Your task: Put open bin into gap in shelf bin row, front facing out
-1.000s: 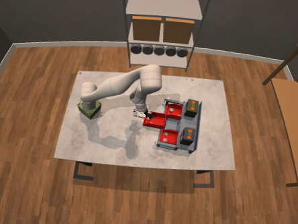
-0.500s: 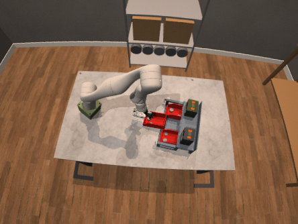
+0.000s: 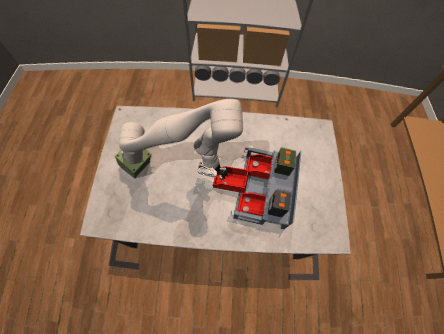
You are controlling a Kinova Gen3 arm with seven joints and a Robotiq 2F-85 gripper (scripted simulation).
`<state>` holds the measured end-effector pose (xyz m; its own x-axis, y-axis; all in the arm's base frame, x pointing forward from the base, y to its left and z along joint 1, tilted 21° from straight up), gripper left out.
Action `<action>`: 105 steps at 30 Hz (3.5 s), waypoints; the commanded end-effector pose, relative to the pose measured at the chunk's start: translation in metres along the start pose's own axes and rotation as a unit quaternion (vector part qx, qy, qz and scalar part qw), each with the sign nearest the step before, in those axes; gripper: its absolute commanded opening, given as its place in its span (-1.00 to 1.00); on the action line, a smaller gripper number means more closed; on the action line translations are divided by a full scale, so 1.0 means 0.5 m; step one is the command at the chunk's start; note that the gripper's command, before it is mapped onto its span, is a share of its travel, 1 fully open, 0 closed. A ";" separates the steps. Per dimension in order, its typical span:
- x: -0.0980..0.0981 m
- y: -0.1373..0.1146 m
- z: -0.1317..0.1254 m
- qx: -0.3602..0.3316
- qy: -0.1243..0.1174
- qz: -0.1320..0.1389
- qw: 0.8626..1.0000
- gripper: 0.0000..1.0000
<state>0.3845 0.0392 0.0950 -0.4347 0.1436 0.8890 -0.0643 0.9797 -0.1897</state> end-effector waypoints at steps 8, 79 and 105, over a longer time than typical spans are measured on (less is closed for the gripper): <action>-0.018 0.002 -0.004 0.000 -0.004 0.000 1.000 1.00; -0.032 0.003 -0.010 0.000 -0.004 0.000 1.000 1.00; -0.030 0.002 -0.009 0.000 -0.004 0.000 1.000 1.00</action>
<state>0.3955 0.0388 0.0817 -0.4384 0.1430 0.8873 -0.0611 0.9802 -0.1881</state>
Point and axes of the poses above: the point where the finger pads meet when closed, its own x axis back along the fingers, its own z axis across the jaws, y = z × x, the point moved 9 cm from there along x, back along the fingers, and after that the axes turned 7 degrees about x, right-handed, at the moved point
